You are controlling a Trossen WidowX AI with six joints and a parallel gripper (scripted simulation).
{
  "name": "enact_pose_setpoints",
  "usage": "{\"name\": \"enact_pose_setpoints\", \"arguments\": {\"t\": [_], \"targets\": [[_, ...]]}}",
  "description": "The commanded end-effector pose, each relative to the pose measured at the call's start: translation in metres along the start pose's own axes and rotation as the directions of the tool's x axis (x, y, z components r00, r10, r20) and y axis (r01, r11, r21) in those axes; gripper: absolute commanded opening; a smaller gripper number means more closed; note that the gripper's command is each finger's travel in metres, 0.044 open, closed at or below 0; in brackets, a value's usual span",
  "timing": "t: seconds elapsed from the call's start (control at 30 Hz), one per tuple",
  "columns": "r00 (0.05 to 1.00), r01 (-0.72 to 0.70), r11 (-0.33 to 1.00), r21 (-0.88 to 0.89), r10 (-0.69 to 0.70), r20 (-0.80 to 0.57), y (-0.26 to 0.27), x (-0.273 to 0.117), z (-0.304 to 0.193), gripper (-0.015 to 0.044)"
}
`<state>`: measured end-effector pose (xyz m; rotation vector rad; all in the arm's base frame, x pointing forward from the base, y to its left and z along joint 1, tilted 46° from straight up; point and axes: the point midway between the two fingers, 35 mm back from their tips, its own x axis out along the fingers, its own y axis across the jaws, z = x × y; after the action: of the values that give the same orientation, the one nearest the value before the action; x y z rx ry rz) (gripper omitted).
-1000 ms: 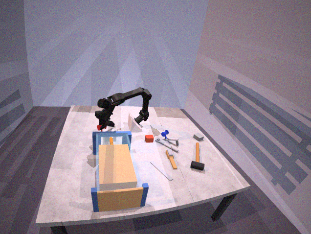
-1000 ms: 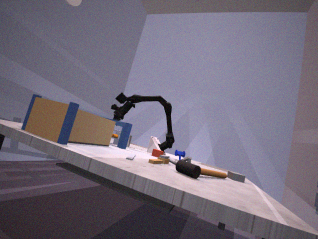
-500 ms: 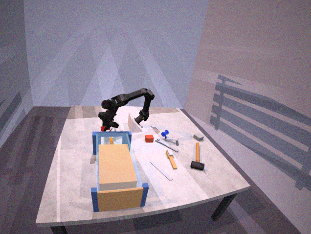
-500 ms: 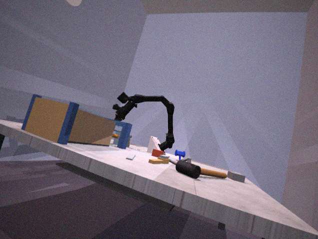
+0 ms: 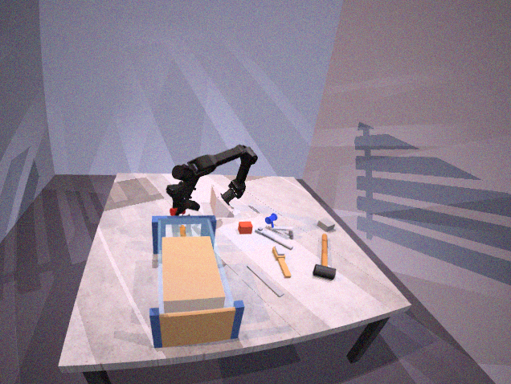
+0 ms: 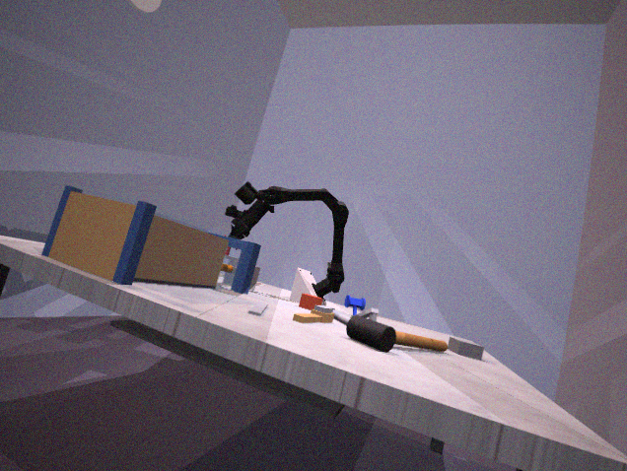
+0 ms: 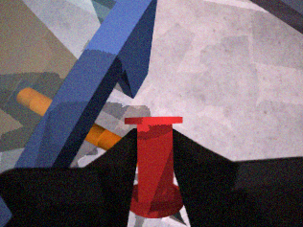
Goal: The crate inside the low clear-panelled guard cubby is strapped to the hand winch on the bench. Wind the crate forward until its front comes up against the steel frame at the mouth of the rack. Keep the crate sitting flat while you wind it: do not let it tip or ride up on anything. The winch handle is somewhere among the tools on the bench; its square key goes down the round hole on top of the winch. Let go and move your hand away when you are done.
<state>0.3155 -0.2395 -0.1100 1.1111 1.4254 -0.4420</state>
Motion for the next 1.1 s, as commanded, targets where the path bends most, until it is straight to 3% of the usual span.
{"name": "enact_pose_setpoints", "arguments": {"t": [0.0, 1.07], "targets": [[0.999, -0.016, 1.0, 0.004, 0.016, -0.038, 0.011, 0.0, -0.016, 0.0], [0.999, -0.016, 1.0, 0.005, 0.017, -0.041, 0.026, -0.019, -0.052, 0.0]]}}
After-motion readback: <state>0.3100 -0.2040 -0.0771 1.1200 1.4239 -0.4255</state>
